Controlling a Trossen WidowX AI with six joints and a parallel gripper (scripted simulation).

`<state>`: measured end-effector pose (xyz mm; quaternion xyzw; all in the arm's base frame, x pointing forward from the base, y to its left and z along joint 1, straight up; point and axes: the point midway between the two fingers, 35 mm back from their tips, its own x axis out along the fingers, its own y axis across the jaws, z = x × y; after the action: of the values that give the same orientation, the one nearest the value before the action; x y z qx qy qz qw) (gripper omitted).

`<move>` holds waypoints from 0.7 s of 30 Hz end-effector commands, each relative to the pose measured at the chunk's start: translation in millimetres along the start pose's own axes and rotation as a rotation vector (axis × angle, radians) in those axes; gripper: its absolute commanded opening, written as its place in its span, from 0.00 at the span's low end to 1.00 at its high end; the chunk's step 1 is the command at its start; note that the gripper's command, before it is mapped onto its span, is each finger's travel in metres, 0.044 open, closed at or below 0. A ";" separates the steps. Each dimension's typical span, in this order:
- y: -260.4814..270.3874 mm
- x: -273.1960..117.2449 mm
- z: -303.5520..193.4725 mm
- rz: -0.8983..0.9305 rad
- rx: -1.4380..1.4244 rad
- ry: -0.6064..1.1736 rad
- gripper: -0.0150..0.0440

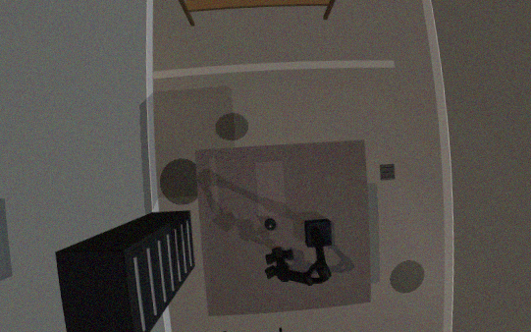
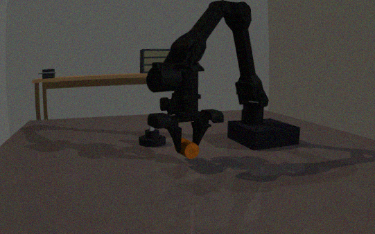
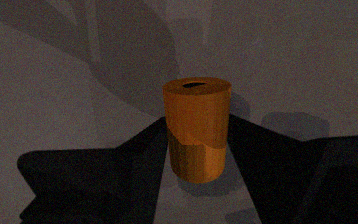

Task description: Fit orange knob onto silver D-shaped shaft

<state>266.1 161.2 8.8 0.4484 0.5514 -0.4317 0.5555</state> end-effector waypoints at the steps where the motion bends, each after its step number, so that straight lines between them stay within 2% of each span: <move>1: 0.2 -0.6 0.1 0.001 0.113 -0.001 0.56; 13: 0.2 -0.6 0.1 0.001 0.509 -0.001 0.56; 21: 0.3 4.0 0.0 0.001 0.546 -0.001 0.56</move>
<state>266.2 161.2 8.2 0.5766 0.4207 -0.5601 0.4205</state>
